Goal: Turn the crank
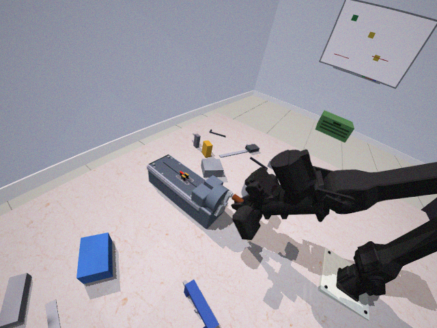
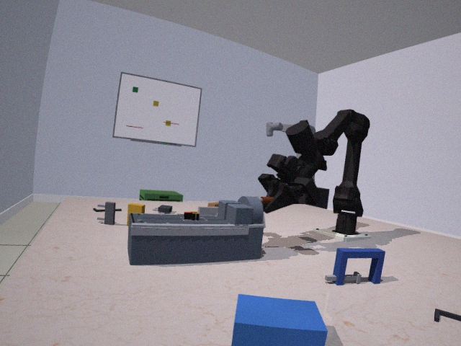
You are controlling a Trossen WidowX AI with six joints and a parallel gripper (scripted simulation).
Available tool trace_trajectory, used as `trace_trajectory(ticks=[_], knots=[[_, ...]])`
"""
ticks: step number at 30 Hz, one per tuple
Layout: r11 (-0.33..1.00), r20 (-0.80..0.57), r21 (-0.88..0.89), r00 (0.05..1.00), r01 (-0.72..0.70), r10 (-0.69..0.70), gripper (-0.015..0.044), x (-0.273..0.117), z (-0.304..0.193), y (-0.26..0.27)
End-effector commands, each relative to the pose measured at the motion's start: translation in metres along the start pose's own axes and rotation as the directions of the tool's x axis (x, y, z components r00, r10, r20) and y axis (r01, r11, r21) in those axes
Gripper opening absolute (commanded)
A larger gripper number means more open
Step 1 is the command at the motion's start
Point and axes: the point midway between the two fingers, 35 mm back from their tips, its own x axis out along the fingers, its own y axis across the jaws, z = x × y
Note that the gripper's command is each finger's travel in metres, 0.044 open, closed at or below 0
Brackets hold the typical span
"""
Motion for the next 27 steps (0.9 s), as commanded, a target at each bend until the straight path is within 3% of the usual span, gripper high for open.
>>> trace_trajectory(ticks=[1, 27], knots=[[1.0, -0.006, 0.007, 1.0, 0.022, -0.022, 0.0, 0.003, -0.003, -0.009], [1.0, -0.006, 0.007, 1.0, 0.022, -0.022, 0.0, 0.014, -0.014, -0.018]])
